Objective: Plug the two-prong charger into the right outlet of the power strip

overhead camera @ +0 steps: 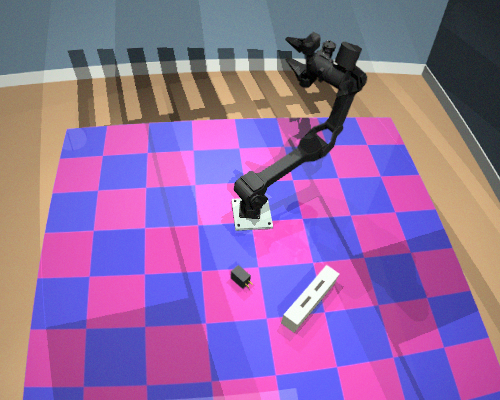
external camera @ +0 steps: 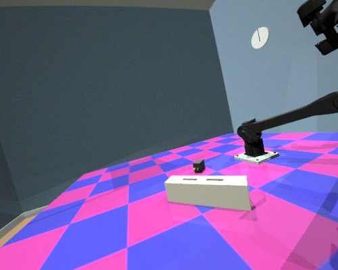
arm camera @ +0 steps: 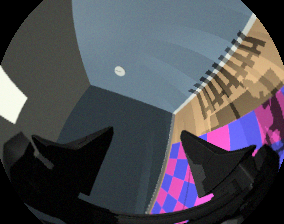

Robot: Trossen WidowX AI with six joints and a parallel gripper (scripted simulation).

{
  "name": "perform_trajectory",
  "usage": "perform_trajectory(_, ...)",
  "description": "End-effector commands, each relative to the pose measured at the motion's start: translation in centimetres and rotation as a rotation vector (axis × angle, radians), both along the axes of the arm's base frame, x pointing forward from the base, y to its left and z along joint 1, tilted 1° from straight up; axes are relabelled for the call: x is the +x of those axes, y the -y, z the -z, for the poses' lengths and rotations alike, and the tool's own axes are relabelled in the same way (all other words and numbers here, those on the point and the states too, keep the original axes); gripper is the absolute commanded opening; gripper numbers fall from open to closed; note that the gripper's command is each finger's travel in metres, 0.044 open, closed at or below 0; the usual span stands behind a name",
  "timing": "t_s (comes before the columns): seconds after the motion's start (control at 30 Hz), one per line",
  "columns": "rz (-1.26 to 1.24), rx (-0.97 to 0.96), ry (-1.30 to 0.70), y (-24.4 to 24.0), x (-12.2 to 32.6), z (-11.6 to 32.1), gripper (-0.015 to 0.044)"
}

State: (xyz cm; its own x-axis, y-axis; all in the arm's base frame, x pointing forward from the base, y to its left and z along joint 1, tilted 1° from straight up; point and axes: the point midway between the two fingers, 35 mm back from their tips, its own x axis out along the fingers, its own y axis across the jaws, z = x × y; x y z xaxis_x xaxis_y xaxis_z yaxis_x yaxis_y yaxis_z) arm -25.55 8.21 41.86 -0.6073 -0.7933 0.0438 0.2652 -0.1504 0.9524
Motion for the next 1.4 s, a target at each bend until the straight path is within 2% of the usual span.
perform_trajectory(0.0, -0.003, 0.004, -0.005, 0.1, 0.1, -0.1, 0.0426)
perform_trajectory(0.03, -0.013, 0.015, -0.018, 0.5, 0.3, -0.2, 0.0440)
perform_trajectory(0.63, -0.362, 0.362, -0.511, 12.7, 10.5, -3.7, 0.0440)
perform_trajectory(1.37, -0.812, 0.624, -1.120, 20.8, 24.5, -0.9, 0.0440)
